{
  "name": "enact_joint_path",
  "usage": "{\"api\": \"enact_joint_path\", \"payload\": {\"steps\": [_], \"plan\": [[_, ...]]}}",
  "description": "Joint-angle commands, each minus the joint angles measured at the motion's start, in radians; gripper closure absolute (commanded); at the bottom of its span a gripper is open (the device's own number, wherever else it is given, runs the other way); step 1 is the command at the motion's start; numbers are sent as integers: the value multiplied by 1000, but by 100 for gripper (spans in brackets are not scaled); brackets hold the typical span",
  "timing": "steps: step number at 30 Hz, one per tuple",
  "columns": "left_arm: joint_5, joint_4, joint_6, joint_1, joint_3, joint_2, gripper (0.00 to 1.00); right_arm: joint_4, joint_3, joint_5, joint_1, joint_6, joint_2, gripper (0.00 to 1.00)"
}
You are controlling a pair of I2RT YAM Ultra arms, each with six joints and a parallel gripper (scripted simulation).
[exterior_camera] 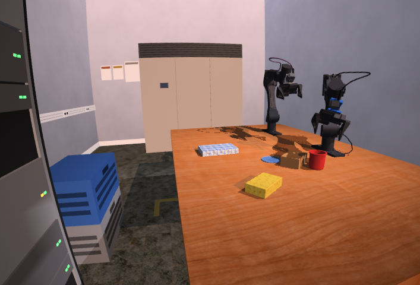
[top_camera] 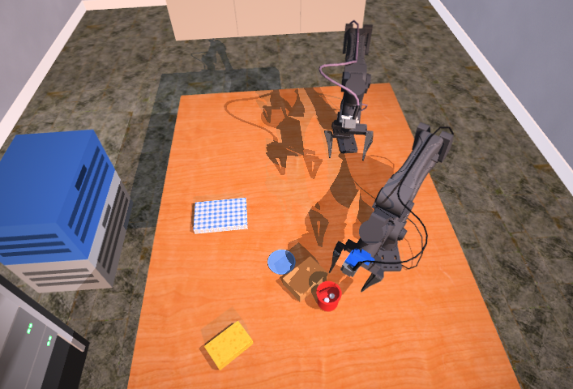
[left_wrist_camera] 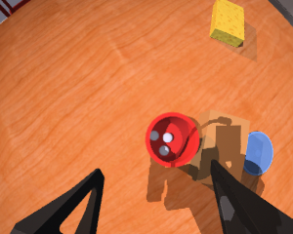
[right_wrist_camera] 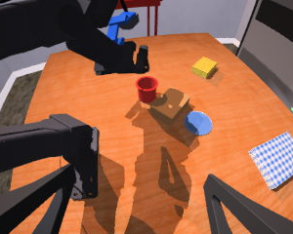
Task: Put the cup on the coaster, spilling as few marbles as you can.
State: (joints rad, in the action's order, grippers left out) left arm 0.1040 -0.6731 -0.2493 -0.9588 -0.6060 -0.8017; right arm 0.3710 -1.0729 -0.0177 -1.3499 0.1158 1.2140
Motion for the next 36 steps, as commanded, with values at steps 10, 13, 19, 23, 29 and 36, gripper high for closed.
{"api": "enact_joint_path", "payload": {"steps": [10,13,19,23,29,36], "plan": [[10,-154,108,114,-102,-108,0,-17,-56,5,-39,-12,32,0],[10,-155,108,114,-102,-108,0,-17,-56,5,-39,-12,32,0],[10,-155,108,114,-102,-108,0,-10,-46,5,-34,-12,24,0],[10,-155,108,114,-102,-108,0,-10,-46,5,-34,-12,24,0],[-16,-199,289,123,-125,-141,5,-10,-46,5,-34,-12,24,0],[-36,-244,541,138,-202,-249,5,-10,-46,5,-34,-12,24,0]]}}
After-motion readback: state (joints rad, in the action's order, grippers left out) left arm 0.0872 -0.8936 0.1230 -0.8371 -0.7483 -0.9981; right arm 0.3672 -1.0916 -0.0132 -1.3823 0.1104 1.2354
